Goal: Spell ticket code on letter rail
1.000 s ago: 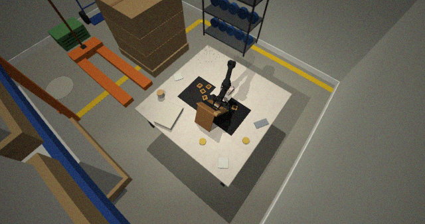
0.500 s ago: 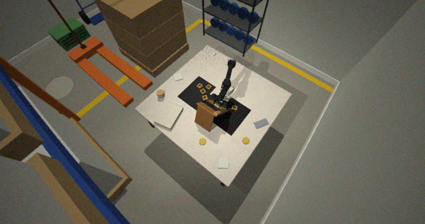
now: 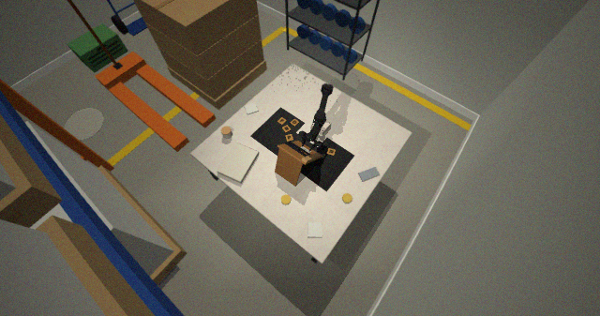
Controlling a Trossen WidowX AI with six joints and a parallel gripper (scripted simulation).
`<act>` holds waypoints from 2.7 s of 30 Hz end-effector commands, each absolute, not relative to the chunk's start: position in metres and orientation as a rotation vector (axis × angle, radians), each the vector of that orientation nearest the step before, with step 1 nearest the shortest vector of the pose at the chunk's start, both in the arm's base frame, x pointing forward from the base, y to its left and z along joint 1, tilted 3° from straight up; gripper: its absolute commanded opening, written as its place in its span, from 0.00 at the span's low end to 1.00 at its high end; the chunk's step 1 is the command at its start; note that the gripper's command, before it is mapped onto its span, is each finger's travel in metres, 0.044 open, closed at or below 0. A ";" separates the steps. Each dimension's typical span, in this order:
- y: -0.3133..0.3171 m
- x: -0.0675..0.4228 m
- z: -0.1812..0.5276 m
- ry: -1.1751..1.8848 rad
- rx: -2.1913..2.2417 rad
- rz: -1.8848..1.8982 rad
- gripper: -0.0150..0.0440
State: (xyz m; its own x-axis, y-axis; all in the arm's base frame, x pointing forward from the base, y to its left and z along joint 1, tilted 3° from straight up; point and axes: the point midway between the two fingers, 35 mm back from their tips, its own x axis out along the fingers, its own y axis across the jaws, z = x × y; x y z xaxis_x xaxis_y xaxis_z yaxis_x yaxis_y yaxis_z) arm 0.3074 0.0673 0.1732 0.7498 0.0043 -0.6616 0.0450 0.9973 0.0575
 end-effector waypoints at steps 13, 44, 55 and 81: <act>0.066 0.302 0.180 0.720 0.075 -0.026 0.75; 0.066 0.300 0.181 0.723 0.071 -0.022 0.25; 0.045 0.322 0.184 1.133 0.029 -0.023 0.25; 0.028 0.331 0.181 1.410 0.081 -0.002 0.25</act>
State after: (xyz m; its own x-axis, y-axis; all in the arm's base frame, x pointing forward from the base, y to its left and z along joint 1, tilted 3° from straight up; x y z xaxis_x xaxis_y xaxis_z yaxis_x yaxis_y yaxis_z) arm 0.3296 0.0277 0.1834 0.1639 0.0430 -0.9855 0.0538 0.9972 0.0525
